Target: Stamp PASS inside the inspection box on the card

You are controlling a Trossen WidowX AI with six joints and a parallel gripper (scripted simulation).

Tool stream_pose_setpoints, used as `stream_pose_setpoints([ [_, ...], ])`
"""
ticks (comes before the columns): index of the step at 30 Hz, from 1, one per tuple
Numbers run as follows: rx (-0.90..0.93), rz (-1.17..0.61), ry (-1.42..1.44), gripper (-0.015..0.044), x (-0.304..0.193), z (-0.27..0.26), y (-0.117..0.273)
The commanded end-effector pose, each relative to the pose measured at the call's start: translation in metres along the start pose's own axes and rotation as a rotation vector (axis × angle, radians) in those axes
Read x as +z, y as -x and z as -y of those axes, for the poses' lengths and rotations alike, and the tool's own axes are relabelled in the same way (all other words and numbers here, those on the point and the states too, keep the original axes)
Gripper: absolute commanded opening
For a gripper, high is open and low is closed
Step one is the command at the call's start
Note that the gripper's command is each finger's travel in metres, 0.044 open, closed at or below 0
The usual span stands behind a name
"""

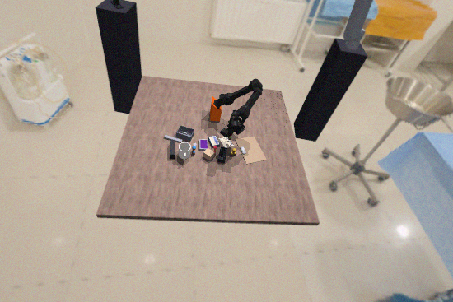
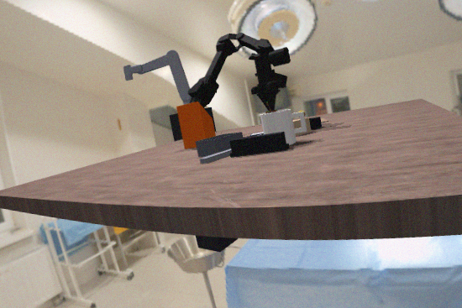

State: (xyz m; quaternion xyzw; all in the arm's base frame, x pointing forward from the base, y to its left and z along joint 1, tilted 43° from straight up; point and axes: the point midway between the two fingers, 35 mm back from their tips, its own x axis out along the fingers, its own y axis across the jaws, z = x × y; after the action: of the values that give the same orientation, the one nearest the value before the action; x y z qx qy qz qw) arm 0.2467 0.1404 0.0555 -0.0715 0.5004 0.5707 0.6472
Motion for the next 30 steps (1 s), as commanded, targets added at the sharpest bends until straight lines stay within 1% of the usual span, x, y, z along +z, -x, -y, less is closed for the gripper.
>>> stream_pose_setpoints([
  [1,-0.007,0.007,0.007,0.0000,0.002,0.001,0.008],
  [6,-0.013,0.004,0.006,0.0000,-0.005,0.008,0.010],
  [18,-0.039,-0.016,0.001,0.0000,-0.068,0.055,0.014],
  [30,-0.031,-0.017,0.003,0.0000,-0.137,0.079,0.013],
])
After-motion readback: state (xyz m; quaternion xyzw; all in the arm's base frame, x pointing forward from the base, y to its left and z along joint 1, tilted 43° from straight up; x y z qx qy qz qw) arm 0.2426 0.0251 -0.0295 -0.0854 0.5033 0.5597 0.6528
